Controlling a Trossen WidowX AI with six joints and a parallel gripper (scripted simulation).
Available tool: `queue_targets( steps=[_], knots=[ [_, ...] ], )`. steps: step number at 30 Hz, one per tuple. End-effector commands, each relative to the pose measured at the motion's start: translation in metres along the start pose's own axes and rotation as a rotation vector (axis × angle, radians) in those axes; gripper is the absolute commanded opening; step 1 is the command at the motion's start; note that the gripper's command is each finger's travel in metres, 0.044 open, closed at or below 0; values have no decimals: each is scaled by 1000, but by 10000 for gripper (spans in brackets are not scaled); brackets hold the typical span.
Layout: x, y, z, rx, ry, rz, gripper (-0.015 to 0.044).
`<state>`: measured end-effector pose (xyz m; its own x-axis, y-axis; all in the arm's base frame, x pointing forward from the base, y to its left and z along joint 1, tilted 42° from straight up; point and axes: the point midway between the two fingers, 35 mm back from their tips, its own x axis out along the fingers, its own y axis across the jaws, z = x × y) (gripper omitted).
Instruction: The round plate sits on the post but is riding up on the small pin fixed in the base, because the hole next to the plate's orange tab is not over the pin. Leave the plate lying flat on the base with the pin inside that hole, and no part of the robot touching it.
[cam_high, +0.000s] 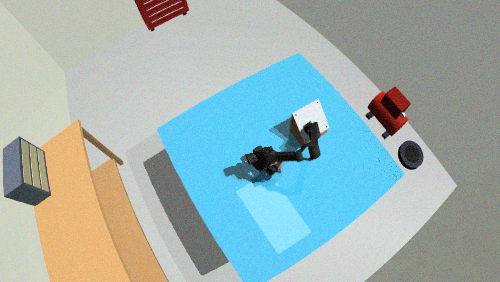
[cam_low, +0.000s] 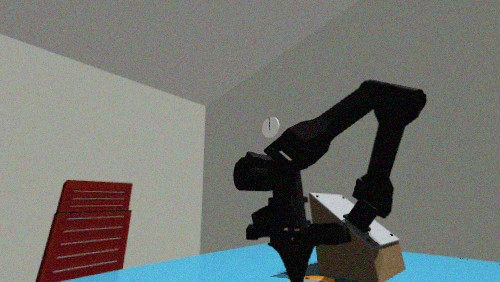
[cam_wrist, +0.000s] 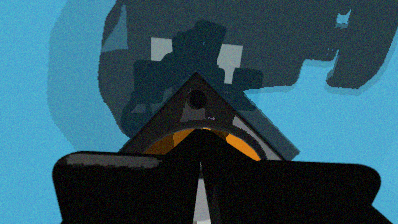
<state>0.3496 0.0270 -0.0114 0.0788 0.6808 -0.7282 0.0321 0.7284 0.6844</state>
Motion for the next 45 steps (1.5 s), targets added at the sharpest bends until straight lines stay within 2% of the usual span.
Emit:
queue_targets(
  steps=[1, 45],
  knots=[
    [2, -7, 0, 0, 4, -17, 0],
    [2, -27, -9, 0, 4, -18, 0]
  ],
)
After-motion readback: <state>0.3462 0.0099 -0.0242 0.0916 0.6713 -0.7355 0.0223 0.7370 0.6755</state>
